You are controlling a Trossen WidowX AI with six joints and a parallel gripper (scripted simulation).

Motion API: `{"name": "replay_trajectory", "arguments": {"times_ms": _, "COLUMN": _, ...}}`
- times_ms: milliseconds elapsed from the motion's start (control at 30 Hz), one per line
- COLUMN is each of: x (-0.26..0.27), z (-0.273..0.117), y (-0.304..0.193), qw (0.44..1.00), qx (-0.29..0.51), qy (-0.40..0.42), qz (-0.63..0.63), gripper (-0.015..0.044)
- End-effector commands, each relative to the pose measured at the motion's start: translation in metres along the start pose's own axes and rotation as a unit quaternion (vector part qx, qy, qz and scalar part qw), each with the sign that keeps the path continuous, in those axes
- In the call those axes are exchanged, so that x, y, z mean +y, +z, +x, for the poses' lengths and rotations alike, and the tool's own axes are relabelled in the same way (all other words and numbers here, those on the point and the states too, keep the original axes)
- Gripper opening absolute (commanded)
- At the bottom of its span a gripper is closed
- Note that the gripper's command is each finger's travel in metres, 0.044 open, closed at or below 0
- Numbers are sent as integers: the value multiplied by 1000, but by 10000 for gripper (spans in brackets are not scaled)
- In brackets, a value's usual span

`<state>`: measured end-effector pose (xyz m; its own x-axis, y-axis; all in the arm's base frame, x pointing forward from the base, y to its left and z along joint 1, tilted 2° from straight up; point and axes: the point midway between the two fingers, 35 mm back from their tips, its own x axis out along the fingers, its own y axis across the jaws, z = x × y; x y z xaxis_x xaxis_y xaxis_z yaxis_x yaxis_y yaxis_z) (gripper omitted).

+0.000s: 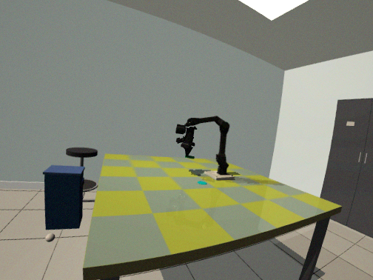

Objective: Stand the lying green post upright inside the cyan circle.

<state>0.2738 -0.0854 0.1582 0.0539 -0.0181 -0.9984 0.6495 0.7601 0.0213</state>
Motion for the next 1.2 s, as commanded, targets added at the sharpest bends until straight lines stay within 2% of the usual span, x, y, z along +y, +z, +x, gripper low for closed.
{"name": "replay_trajectory", "arguments": {"times_ms": 0, "x": 9, "z": -1, "y": -5, "qw": 999, "qx": 0, "qy": -1, "qz": -49, "gripper": 23}}
{"name": "replay_trajectory", "arguments": {"times_ms": 567, "x": 53, "z": -5, "y": -35, "qw": 961, "qx": 0, "qy": 0, "qz": -277, "gripper": 23}}
{"name": "replay_trajectory", "arguments": {"times_ms": 1167, "x": 92, "z": -10, "y": -75, "qw": 865, "qx": 0, "qy": 2, "qz": -502, "gripper": 23}}
